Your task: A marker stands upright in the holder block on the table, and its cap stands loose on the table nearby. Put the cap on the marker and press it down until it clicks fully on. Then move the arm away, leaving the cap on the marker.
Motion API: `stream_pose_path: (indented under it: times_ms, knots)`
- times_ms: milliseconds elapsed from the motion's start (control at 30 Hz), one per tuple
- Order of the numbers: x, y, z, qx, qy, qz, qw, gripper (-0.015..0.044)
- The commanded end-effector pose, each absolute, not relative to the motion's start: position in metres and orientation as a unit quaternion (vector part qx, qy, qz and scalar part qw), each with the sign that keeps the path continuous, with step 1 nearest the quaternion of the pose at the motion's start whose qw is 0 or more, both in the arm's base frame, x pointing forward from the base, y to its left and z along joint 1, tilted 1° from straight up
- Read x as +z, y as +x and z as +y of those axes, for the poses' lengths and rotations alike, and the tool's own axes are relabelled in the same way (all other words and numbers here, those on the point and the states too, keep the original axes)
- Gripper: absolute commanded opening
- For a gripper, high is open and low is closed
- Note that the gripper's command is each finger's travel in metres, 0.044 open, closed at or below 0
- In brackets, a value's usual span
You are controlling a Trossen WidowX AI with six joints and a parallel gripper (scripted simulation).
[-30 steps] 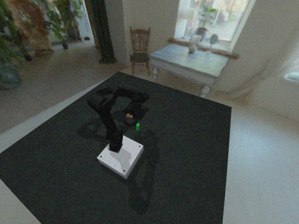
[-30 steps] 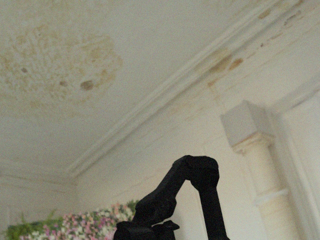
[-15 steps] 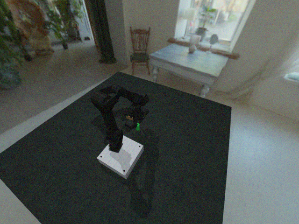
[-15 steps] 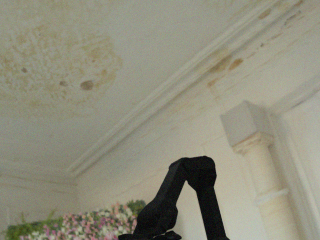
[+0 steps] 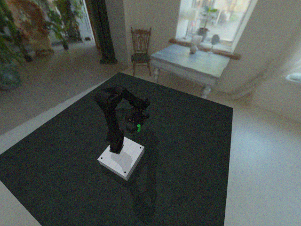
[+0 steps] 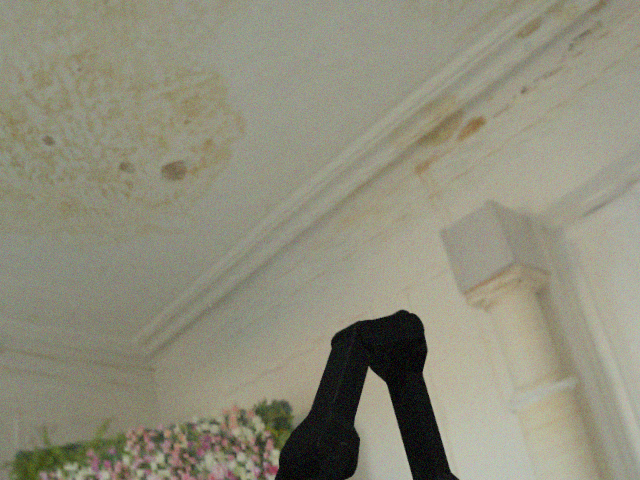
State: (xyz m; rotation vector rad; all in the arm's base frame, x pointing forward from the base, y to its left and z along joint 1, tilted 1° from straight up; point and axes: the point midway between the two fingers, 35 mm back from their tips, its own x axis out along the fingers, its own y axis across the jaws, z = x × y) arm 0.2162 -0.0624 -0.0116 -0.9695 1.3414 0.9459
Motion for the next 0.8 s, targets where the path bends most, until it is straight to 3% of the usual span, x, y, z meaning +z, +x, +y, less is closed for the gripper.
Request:
stream_pose_path:
  times_ms: [0,67,400,533,767]
  knots:
    - [-0.016,0.214,-0.063,0.407,-0.414,0.577,0.575,0.0219]
    - [-0.016,0.214,-0.063,0.407,-0.414,0.577,0.575,0.0166]
    - [-0.016,0.214,-0.063,0.407,-0.414,0.577,0.575,0.0099]
    - [-0.009,0.215,-0.063,0.407,-0.414,0.577,0.575,0.0]
    - [0.011,0.216,-0.063,0.407,-0.414,0.576,0.575,0.0]
